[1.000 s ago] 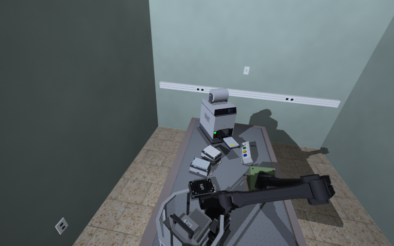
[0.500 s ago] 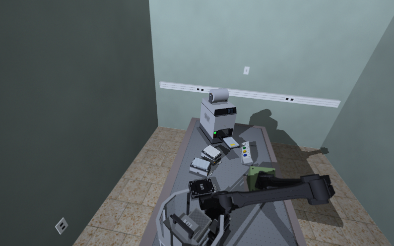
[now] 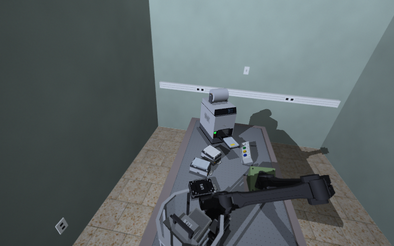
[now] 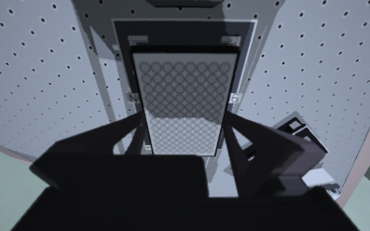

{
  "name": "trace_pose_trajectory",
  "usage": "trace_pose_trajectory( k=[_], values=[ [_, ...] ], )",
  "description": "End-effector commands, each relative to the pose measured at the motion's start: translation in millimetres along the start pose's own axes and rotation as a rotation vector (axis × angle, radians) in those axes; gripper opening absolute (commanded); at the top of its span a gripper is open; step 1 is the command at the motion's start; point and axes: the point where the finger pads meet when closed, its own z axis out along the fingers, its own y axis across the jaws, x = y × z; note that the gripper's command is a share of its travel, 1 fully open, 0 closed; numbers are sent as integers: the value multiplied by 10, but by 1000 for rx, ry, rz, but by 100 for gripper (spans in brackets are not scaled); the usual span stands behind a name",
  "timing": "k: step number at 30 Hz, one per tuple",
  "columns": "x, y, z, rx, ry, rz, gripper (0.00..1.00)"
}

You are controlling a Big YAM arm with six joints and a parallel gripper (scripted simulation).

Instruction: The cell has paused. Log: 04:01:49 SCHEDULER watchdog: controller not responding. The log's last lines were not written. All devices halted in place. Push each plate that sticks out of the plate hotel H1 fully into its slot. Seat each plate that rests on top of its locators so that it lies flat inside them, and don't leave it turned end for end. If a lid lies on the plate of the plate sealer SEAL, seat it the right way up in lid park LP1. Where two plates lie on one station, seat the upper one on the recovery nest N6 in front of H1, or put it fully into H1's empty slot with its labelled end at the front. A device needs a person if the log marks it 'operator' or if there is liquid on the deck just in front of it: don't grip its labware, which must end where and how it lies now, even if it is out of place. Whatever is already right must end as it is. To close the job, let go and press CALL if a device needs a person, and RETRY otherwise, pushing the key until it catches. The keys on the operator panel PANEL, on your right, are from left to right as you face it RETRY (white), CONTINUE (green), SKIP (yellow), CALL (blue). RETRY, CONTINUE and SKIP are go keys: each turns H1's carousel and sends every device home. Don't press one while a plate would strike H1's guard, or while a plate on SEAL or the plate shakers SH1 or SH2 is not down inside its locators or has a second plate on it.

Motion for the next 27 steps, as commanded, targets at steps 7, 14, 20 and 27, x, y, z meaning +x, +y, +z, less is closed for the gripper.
trace_pose_trajectory(
  k=[7, 14, 20, 27],
  values=[
    [14, 20, 127, -15, 18, 8, 80],
    [15, 21, 139, -16, 18, 8, 80],
    [17, 20, 149, -15, 17, 8, 80],
    [16, 19, 157, -15, 17, 7, 80]
  ],
)
